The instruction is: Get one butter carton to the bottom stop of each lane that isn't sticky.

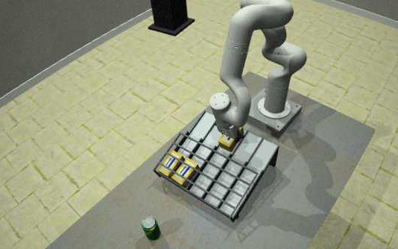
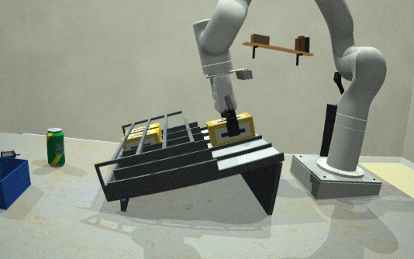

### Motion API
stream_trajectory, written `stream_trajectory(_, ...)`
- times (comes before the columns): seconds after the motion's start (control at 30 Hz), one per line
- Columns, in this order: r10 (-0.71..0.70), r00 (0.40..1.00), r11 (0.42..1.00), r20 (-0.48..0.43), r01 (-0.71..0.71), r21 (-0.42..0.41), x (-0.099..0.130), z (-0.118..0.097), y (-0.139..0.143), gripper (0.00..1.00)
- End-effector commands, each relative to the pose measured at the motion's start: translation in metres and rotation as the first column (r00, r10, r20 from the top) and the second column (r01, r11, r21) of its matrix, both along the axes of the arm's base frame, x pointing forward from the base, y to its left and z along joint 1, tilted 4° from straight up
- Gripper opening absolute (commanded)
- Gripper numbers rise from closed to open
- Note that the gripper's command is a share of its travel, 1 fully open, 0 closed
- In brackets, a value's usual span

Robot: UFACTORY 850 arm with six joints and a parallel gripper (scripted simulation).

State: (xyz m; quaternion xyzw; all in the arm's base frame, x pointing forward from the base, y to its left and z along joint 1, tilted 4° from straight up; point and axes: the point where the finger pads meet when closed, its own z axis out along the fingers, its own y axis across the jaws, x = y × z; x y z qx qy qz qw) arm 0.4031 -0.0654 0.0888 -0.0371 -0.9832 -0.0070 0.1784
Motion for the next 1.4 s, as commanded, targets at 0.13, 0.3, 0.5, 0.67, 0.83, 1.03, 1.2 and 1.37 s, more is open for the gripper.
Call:
stream_trajectory(0.13,0.0,1.0,1.0,0.002,0.0,0.0,0.0008,0.0005,-0.0001,0.79)
stream_trajectory(0.3,0.0,1.0,1.0,0.002,0.0,0.0,0.0008,0.0005,-0.0001,0.79)
stream_trajectory(0.5,0.0,1.0,1.0,0.002,0.0,0.0,0.0008,0.0005,-0.0001,0.79)
stream_trajectory(0.67,0.0,1.0,1.0,0.002,0.0,0.0,0.0008,0.0005,-0.0001,0.81)
stream_trajectory(0.83,0.0,1.0,1.0,0.002,0.0,0.0,0.0008,0.0005,-0.0001,0.81)
stream_trajectory(1.03,0.0,1.0,1.0,0.002,0.0,0.0,0.0008,0.0005,-0.0001,0.81)
stream_trajectory(1.2,0.0,1.0,1.0,0.002,0.0,0.0,0.0008,0.0005,-0.0001,0.82)
stream_trajectory(1.37,0.0,1.0,1.0,0.002,0.0,0.0,0.0008,0.0005,-0.0001,0.82)
